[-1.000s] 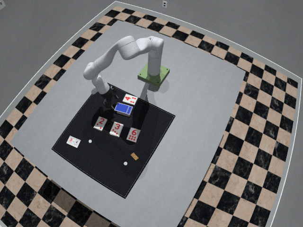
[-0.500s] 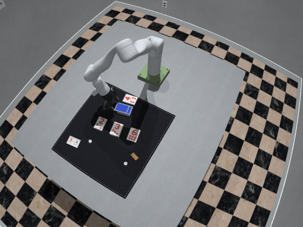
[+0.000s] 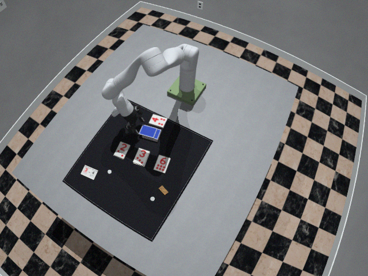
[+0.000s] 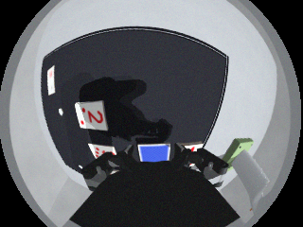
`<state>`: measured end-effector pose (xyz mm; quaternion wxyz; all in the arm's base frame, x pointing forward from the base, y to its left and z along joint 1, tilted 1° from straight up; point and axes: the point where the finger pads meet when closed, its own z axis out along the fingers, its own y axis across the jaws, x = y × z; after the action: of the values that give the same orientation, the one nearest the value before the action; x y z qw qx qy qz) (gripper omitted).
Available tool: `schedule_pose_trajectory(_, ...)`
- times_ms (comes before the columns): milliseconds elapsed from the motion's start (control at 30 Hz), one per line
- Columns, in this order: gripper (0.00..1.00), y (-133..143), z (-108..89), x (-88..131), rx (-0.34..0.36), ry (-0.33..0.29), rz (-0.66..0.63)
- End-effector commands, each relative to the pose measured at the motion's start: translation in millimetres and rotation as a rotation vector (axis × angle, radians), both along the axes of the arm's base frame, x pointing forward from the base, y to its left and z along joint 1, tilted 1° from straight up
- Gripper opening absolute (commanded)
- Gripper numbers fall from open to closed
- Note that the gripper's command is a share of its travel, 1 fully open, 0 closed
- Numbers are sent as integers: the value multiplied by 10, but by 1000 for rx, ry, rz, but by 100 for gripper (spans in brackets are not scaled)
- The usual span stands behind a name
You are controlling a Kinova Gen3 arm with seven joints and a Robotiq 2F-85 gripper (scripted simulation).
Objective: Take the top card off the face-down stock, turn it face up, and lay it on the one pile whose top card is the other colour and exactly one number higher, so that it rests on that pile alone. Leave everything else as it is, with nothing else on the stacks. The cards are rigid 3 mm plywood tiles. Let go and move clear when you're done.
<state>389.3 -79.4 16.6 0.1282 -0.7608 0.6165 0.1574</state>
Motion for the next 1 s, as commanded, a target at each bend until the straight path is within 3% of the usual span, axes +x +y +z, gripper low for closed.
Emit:
schedule_pose_trajectory(0, 85, -2, 6, 4, 0, -2, 0)
schedule_pose_trajectory(967, 85, 13, -28, 3, 0, -2, 0)
